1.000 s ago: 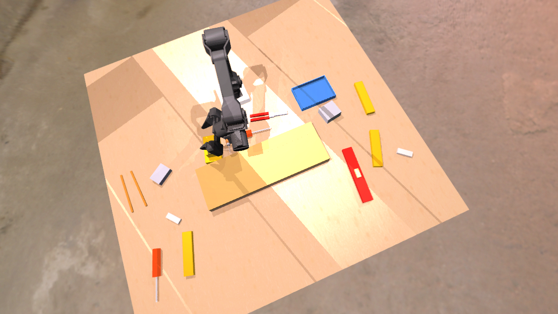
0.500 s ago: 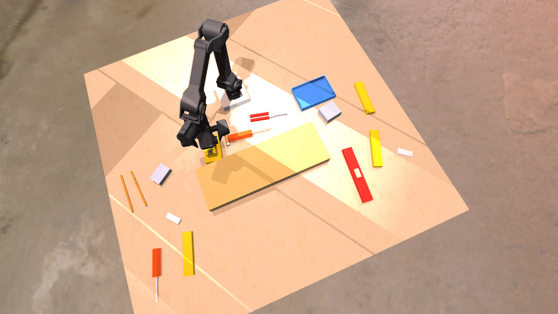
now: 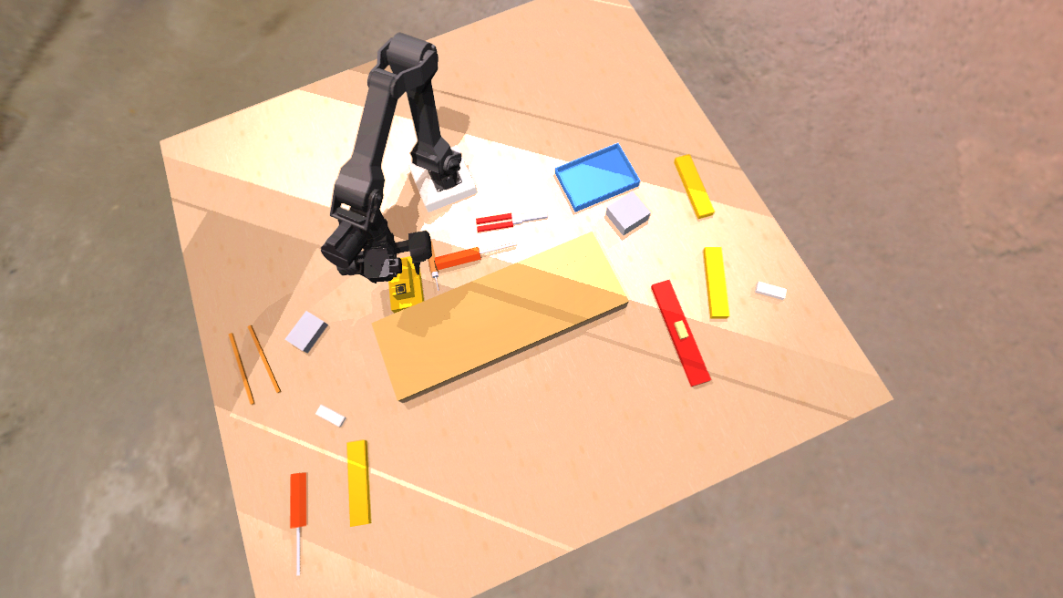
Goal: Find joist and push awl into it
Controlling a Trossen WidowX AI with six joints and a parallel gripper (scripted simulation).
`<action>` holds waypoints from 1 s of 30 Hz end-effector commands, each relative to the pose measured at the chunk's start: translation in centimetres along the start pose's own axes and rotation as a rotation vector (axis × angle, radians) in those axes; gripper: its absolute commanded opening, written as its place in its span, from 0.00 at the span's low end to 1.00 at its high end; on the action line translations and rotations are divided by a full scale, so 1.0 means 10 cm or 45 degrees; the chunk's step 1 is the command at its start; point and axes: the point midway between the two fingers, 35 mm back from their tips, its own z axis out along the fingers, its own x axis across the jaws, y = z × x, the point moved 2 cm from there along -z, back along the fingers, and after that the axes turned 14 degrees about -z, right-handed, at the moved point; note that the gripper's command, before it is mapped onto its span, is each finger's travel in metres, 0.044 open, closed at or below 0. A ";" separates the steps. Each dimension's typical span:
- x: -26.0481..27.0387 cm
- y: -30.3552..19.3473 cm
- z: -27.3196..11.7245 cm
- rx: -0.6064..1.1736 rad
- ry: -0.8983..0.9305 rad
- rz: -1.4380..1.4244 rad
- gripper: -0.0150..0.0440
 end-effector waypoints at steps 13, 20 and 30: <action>0.01 -0.06 0.25 -0.004 0.006 0.009 1.00; 0.03 -0.09 0.36 -0.004 0.006 0.009 1.00; 0.04 -0.13 0.47 -0.004 0.007 0.009 0.96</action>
